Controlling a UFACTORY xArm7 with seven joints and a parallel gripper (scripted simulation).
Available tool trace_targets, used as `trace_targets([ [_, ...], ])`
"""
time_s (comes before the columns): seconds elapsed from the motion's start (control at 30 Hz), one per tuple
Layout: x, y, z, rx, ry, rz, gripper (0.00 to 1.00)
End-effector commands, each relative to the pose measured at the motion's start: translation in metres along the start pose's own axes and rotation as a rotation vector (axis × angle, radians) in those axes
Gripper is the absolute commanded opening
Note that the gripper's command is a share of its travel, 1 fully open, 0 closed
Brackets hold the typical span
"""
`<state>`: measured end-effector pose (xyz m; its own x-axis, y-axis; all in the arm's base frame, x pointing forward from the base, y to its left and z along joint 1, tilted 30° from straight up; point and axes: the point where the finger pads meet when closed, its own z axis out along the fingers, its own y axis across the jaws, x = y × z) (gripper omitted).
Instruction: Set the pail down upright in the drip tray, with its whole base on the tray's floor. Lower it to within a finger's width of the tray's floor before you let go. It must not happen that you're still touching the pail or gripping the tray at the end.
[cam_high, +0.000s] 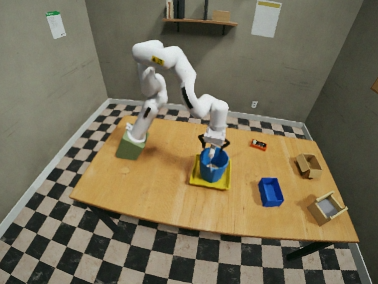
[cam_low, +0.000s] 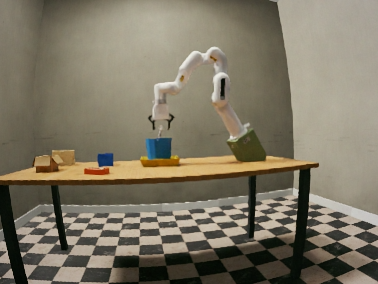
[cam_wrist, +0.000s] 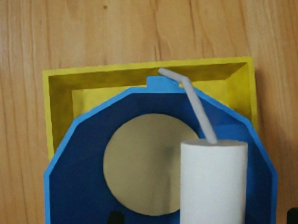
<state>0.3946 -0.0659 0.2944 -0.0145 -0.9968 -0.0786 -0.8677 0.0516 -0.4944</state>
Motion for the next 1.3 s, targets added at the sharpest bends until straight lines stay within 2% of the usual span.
trace_targets([
  [0.0,0.0,-0.001,-0.001,0.004,0.001,0.0,1.0],
  [0.67,0.0,-0.001,-0.004,0.004,0.001,0.0,1.0],
  [0.97,0.0,-0.001,-0.012,0.004,0.001,0.0,1.0],
  [1.27,0.0,-0.001,-0.031,0.004,0.001,0.0,1.0],
])
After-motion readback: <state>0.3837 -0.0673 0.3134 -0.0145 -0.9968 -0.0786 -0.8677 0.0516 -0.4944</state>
